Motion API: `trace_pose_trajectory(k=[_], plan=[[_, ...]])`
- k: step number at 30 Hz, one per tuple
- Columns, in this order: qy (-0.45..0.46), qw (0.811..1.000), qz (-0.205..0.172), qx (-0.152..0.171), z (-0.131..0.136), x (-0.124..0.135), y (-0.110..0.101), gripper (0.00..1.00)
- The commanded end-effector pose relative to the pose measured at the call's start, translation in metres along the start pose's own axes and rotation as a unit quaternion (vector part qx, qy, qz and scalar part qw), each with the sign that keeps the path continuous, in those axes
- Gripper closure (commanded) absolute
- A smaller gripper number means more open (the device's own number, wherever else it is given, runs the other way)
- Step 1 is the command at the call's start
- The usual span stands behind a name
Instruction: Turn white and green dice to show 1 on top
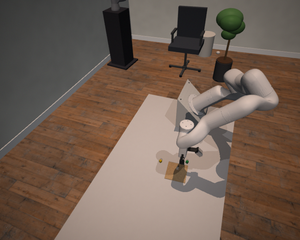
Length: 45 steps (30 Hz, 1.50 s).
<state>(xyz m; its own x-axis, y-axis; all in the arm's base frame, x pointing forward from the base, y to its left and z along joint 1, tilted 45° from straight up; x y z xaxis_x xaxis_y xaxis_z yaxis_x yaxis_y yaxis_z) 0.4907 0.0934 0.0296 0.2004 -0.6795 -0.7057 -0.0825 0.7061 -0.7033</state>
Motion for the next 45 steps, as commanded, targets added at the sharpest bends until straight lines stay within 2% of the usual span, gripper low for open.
trace_pose_trajectory(k=[1, 6, 7, 12, 19, 21, 24, 25, 29, 35, 36, 38, 41, 42, 45], plan=[[0.078, 0.997, -0.001, -0.006, -0.001, -0.002, 0.000, 0.00], [0.123, 0.992, -0.001, -0.006, -0.003, -0.004, 0.001, 0.00], [0.163, 0.987, -0.001, -0.005, -0.005, -0.005, 0.001, 0.00], [0.211, 0.978, -0.002, -0.005, -0.007, -0.007, 0.002, 0.00], [0.296, 0.955, -0.002, -0.005, -0.011, -0.010, 0.003, 0.00], [0.333, 0.943, -0.002, -0.005, -0.013, -0.011, 0.003, 0.00], [0.338, 0.941, -0.002, -0.005, -0.013, -0.011, 0.003, 0.00], [0.378, 0.926, -0.003, -0.005, -0.015, -0.012, 0.004, 0.00], [0.417, 0.909, -0.003, -0.004, -0.016, -0.014, 0.004, 0.00], [0.490, 0.872, -0.003, -0.004, -0.020, -0.016, 0.005, 0.00], [0.490, 0.871, -0.003, -0.004, -0.020, -0.016, 0.005, 0.00], [0.523, 0.852, -0.004, -0.004, -0.022, -0.017, 0.005, 0.00], [0.525, 0.851, -0.004, -0.004, -0.022, -0.018, 0.005, 0.00], [0.557, 0.830, -0.004, -0.003, -0.024, -0.019, 0.006, 0.00], [0.588, 0.809, -0.004, -0.003, -0.025, -0.020, 0.006, 0.00]])
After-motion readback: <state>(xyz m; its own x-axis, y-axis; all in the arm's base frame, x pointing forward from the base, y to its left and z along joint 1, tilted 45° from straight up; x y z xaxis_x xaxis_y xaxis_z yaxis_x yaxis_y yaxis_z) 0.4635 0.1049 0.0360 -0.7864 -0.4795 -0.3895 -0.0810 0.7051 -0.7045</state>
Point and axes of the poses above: the point where the finger pads meet when closed, its own y axis out along the fingers, its own z axis across the jaws, x = y × z, the point moved 7 cm from there along -y, back along the fingers
